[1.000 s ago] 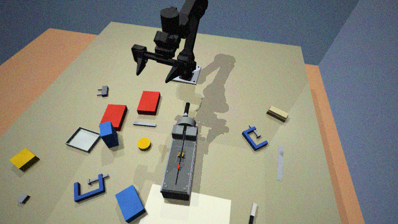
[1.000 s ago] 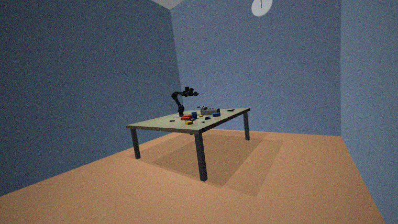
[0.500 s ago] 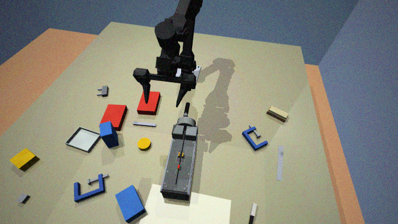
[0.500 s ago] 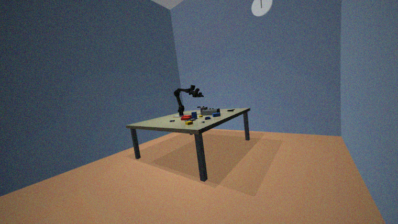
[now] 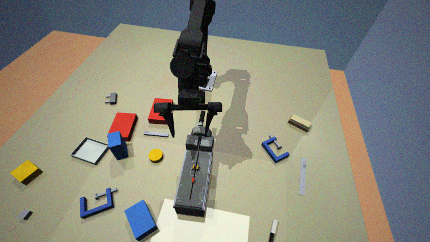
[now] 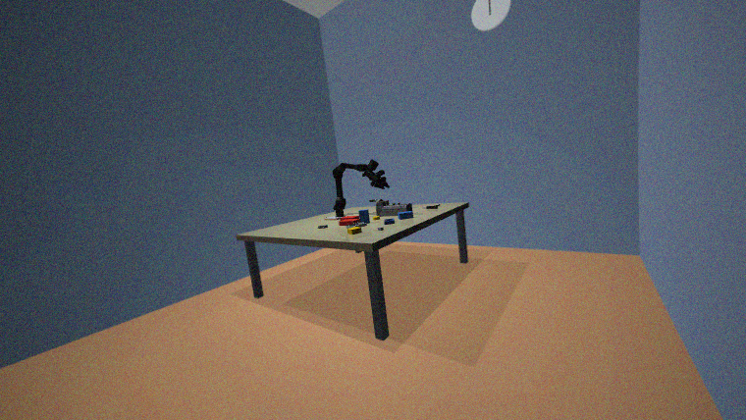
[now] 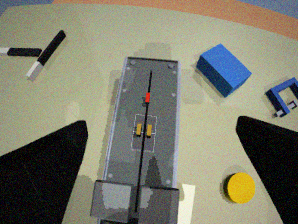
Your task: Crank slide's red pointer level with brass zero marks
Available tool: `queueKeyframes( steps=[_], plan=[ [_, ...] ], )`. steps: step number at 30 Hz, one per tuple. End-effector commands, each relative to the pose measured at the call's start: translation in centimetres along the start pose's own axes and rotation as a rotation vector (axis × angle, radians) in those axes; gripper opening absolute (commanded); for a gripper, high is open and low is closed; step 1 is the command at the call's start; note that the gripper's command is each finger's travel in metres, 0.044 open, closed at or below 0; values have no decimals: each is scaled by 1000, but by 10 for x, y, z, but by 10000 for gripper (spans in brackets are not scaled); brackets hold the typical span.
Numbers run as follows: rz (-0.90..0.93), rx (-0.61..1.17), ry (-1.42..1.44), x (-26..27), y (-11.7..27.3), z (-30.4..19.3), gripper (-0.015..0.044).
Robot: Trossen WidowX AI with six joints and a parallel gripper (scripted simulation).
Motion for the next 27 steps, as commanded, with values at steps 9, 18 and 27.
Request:
queueKeyframes(
  steps=[9, 18, 27],
  plan=[
    [23, 40, 6, 8, -41, -33, 440],
    [24, 40, 6, 9, -50, -44, 440],
    [24, 40, 6, 9, -50, -44, 440]
  ],
)
Point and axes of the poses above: the point midway between the two fingers, 35 mm back from their tips, its own y axis back along the fingers, its own x axis across the jaws, z = x × y, the point moved 3 cm from there along y, back along the fingers, and after that the axes turned 9 degrees about y, right-handed, at the moved point
